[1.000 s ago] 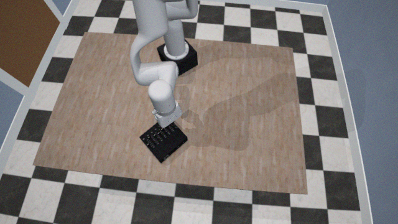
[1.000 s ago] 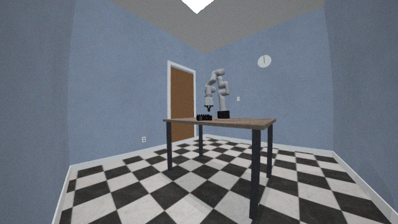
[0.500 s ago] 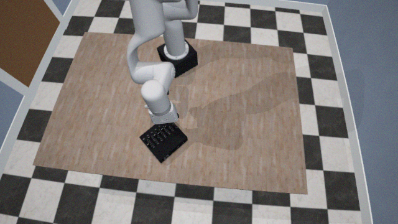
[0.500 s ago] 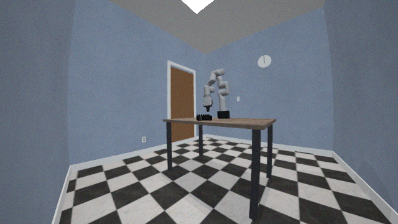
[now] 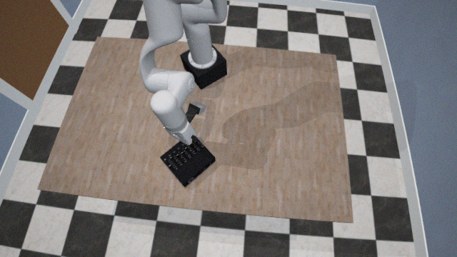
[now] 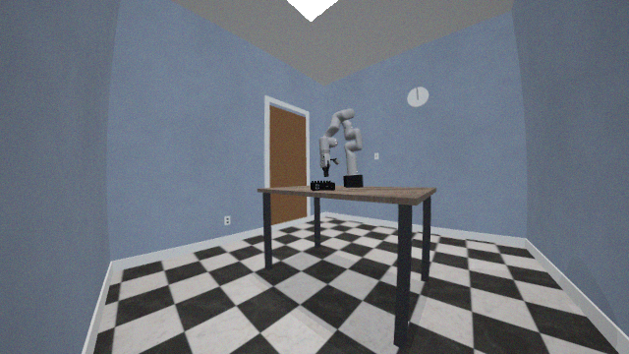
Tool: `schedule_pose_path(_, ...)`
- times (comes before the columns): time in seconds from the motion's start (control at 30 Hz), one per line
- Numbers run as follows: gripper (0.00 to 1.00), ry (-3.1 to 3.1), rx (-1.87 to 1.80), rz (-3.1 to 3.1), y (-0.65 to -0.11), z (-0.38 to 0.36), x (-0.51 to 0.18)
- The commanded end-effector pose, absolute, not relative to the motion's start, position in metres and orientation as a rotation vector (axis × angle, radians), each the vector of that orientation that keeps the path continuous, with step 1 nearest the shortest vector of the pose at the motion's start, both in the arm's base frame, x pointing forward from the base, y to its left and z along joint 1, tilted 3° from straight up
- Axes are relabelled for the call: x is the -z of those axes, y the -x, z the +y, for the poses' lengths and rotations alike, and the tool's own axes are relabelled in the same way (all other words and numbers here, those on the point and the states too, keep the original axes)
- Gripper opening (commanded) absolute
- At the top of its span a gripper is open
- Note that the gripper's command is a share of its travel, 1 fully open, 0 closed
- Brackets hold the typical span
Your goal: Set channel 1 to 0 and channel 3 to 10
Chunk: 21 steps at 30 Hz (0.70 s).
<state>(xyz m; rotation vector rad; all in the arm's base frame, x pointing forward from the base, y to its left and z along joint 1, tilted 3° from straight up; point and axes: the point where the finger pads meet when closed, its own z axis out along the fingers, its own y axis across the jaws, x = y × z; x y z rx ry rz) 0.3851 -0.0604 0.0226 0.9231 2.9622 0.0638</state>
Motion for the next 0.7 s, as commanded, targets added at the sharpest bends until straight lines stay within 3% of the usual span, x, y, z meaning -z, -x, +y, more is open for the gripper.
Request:
schedule_pose_path(0.0,0.0,-1.322,-0.038,2.799,-0.386,-0.067,-0.024)
schedule_pose_path(0.67,0.0,-2.387,-0.128,1.979,-0.382,-0.085,-0.023)
